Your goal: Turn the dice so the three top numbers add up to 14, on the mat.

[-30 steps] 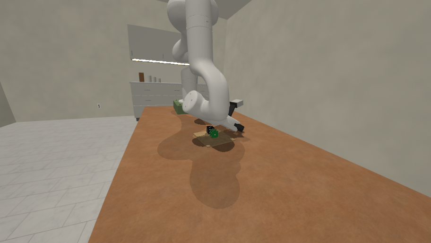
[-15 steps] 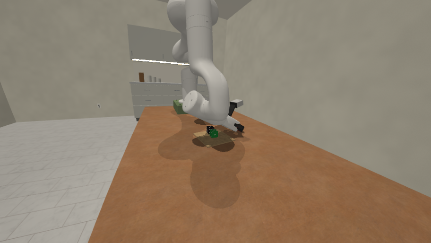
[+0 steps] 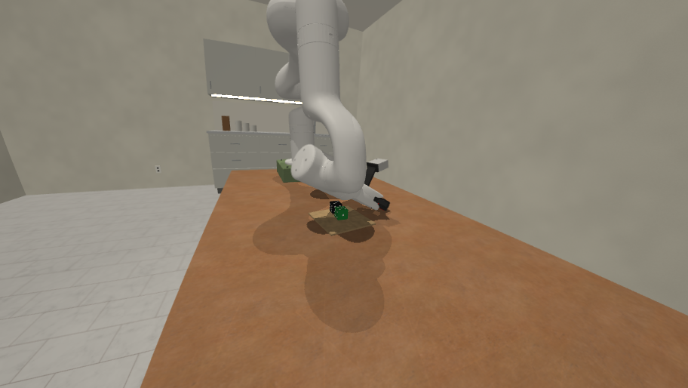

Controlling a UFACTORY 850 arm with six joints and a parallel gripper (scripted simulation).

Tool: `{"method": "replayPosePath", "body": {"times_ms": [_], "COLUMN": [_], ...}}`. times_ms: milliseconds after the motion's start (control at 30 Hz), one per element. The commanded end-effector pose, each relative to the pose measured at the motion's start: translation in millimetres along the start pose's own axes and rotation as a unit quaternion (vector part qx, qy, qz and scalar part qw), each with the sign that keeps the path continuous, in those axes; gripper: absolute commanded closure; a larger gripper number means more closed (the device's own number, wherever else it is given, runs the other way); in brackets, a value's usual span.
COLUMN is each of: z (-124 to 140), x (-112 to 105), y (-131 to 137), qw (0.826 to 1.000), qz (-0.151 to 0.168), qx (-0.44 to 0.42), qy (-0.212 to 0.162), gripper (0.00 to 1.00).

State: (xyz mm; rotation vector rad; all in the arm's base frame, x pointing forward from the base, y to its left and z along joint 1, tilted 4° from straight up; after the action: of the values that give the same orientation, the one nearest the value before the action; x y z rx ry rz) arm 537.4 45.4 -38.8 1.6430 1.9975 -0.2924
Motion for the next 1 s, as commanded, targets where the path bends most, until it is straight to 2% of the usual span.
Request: {"method": "replayPosePath", "body": {"times_ms": [0, 33, 100, 133, 267, 300, 967], "z": [-0.4, -0.4, -0.4, -0.4, -0.4, -0.4, -0.4], "x": [-0.6, -0.6, -0.6, -0.6, -0.6, -0.6, -0.6], "y": [0.9, 0.9, 0.9, 0.9, 0.9, 0.9, 0.9], "qw": [1.000, 1.000, 1.000, 1.000, 1.000, 1.000, 1.000], "qz": [0.000, 0.000, 0.000, 0.000, 0.000, 0.000, 0.000], "qx": [-0.001, -0.001, -0.001, -0.001, -0.001, -0.001, -0.001], "qy": [0.000, 0.000, 0.000, 0.000, 0.000, 0.000, 0.000], "gripper": [0.65, 0.61, 0.61, 0.57, 0.57, 0.53, 0.53]}}
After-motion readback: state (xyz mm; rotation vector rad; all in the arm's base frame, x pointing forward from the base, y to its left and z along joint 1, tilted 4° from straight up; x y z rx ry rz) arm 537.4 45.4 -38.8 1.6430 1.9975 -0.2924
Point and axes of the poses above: the point where the finger pads meet when closed, its own x axis out along the fingers, its own y axis across the jaws, z = x × y, the point moved 3 cm from there along -x, back along the fingers, and after that the axes turned 12 degrees about -x, right-handed, at the moved point
